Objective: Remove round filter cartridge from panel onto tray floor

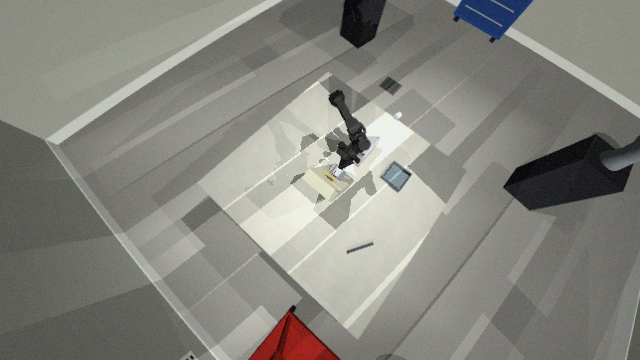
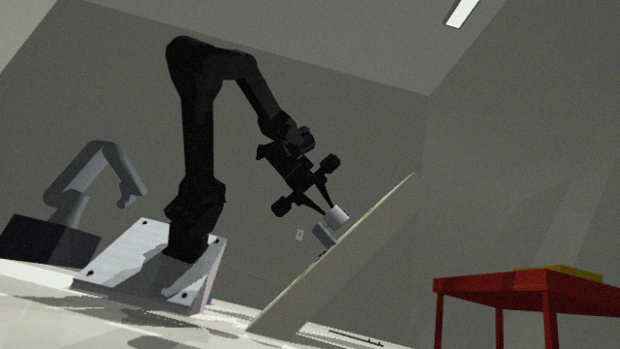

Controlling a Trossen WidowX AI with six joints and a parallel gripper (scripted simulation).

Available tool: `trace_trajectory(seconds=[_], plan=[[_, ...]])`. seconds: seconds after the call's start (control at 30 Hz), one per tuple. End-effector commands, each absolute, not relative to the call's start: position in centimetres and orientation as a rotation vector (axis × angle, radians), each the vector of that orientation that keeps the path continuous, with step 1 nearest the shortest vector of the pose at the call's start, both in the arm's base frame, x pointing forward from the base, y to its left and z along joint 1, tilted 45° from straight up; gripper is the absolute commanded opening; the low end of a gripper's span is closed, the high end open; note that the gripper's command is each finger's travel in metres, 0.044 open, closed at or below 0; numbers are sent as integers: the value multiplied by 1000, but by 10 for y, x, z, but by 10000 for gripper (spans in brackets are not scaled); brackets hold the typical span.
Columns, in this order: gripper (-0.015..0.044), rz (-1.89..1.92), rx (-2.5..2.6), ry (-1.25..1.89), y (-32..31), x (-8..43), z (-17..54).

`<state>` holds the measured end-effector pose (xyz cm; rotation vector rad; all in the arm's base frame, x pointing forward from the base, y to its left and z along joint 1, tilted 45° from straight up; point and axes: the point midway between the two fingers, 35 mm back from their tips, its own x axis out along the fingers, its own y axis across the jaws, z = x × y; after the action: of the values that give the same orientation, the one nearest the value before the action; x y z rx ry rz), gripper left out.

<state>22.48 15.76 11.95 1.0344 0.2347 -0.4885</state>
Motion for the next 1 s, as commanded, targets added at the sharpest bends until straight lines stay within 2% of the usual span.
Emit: trace_trajectory(seconds=[0.0, 0.03, 0.17, 0.6, 0.83, 0.97], plan=[[0, -485, 1050, 226, 149, 221, 114], [0, -485, 1050, 226, 149, 221, 114], [92, -489, 1032, 235, 153, 223, 116], [92, -485, 1050, 226, 150, 221, 115], [92, -485, 1050, 225, 197, 247, 158], [92, -485, 1050, 225, 201, 250, 163]])
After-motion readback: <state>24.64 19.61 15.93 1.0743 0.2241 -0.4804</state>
